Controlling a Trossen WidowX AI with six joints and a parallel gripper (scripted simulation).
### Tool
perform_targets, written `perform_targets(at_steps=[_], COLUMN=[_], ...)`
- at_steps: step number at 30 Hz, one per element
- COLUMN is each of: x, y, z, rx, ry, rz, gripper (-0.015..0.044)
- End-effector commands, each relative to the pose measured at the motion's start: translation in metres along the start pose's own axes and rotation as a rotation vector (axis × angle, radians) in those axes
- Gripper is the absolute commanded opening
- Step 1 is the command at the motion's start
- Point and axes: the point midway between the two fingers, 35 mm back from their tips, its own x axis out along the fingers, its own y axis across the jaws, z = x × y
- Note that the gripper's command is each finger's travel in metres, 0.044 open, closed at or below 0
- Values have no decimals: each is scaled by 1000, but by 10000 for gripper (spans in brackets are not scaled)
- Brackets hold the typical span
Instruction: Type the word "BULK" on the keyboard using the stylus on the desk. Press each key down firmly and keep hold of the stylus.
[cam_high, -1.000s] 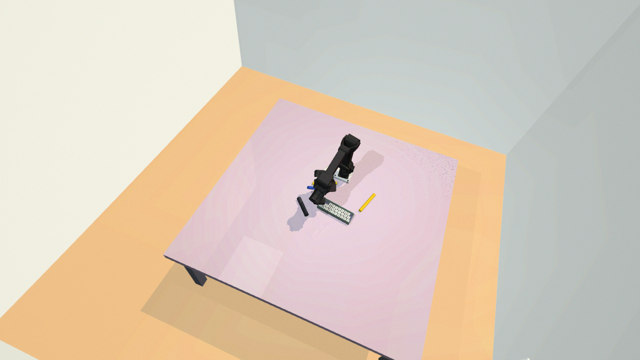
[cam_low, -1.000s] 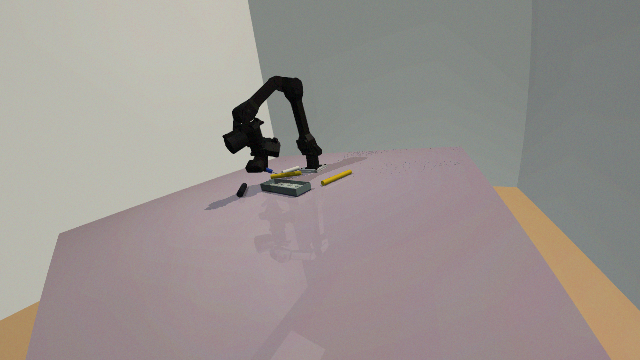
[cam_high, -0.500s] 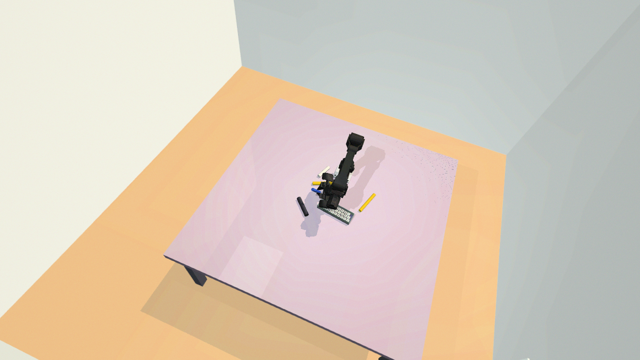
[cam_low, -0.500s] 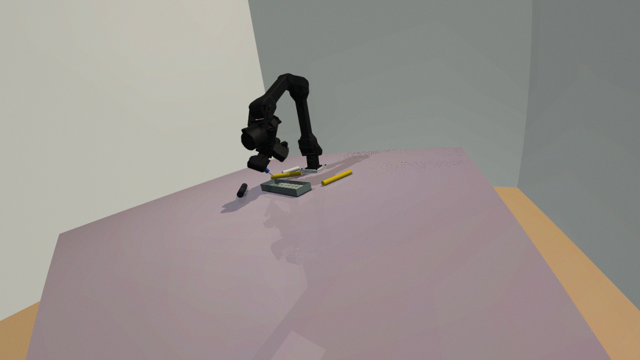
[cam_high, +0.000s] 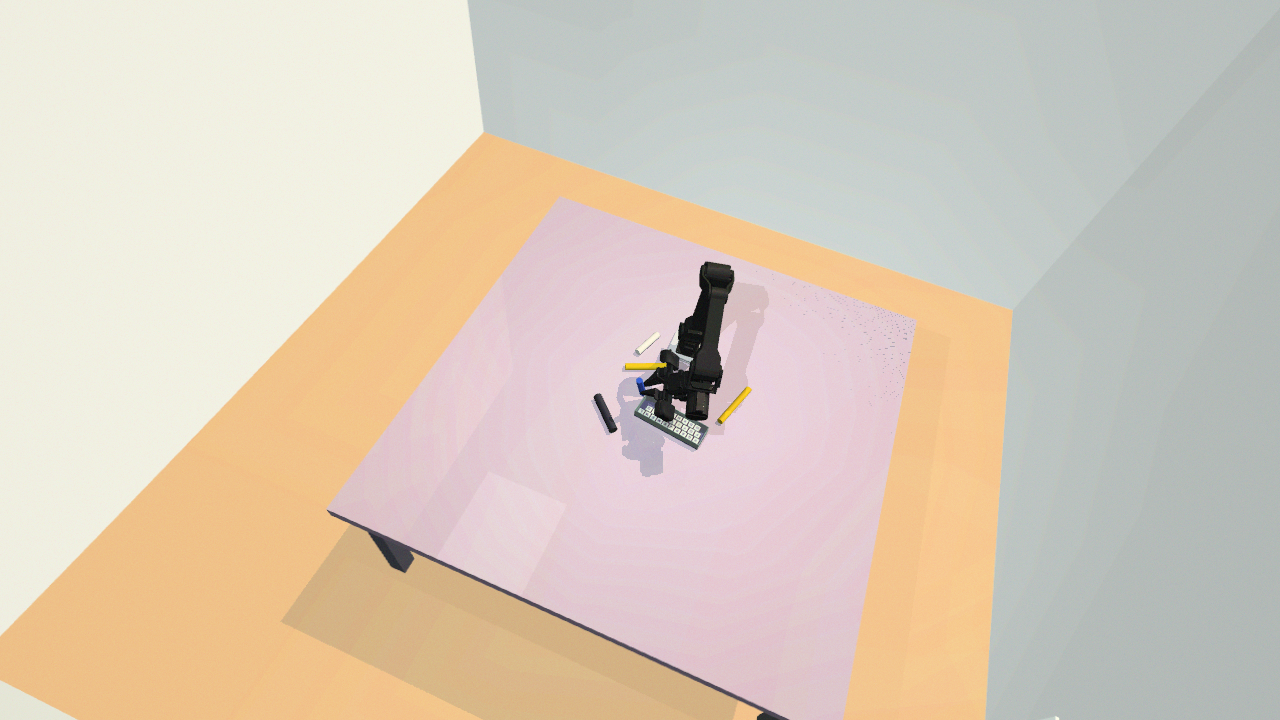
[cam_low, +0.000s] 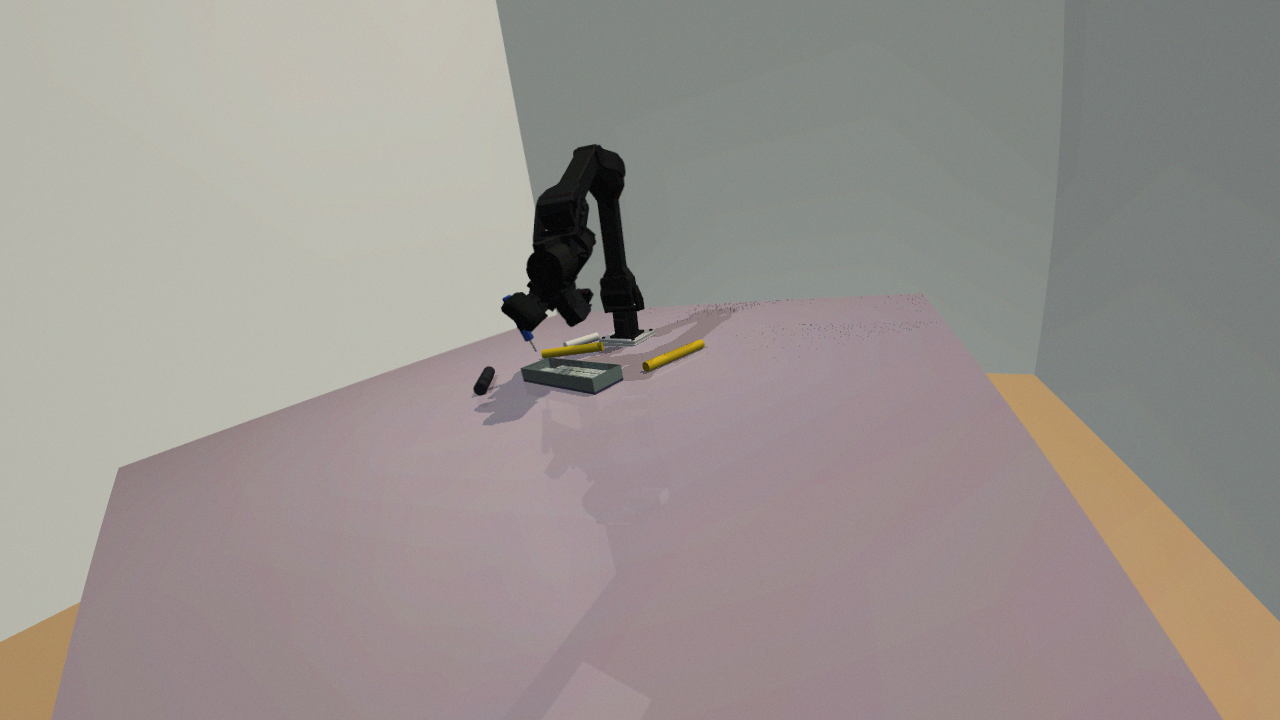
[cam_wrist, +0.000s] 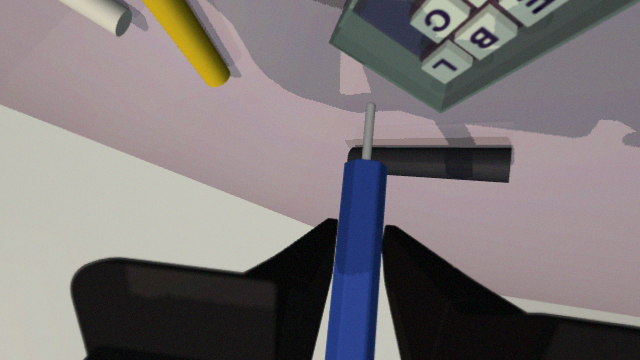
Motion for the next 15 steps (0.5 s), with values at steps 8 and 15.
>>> perform_targets(at_steps=[8,15], x=[-32,-30], y=[-13,-15], z=[3,8], rx=[108,114], ry=[176,186], rz=[-178,-190], gripper=[0,0])
